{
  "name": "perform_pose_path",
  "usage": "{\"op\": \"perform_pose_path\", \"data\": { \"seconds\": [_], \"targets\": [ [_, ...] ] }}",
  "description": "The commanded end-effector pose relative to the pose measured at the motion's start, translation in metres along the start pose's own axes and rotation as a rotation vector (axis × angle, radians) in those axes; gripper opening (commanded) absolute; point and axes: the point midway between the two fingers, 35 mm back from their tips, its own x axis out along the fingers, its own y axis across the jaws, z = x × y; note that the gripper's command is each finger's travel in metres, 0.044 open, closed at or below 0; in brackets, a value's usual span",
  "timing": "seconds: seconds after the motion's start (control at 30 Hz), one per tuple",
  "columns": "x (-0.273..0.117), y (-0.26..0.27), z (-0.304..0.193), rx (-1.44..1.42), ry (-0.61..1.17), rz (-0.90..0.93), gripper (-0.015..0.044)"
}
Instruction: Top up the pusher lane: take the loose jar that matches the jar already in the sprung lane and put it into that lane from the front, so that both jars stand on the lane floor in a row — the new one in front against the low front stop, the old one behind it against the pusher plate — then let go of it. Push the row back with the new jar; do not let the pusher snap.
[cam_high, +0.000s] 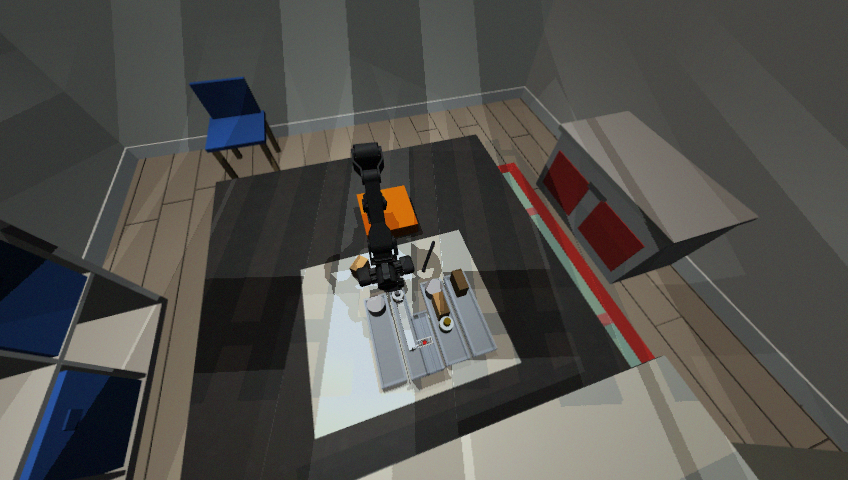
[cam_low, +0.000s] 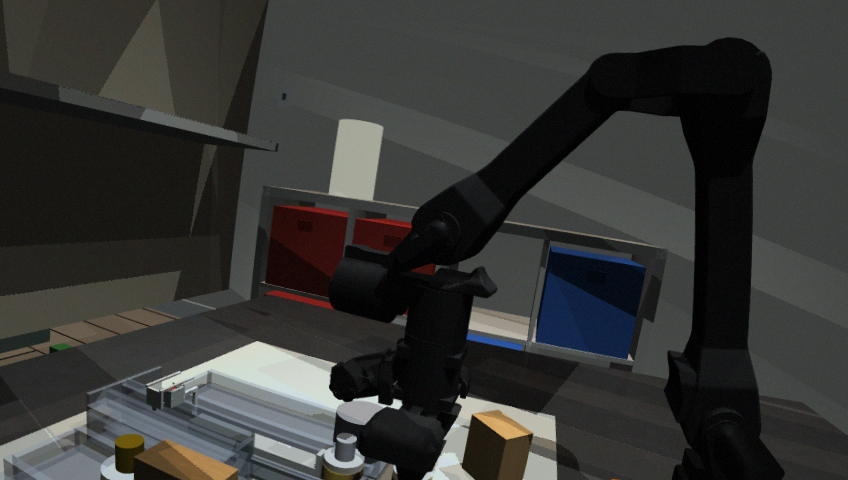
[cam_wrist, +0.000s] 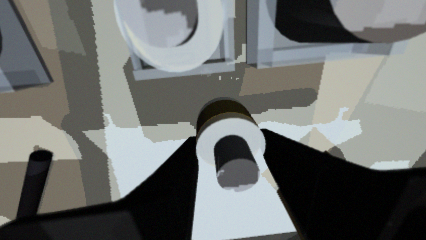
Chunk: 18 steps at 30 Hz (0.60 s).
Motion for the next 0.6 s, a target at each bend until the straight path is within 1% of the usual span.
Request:
{"op": "perform_pose_path", "data": {
  "seconds": [0.0,0.07,0.23,0.57],
  "targets": [
    [0.0,0.0,0.001,0.003,-0.003,0.003,0.0151],
    [0.0,0.0,0.001,0.003,-0.003,0.003,0.0138],
    [-0.008,0.0,0.001,0.012,-0.005,-0.006,0.0006],
    [-0.069,0.004,0.002,0.018,-0.008,-0.012,0.0]
  ]
}}
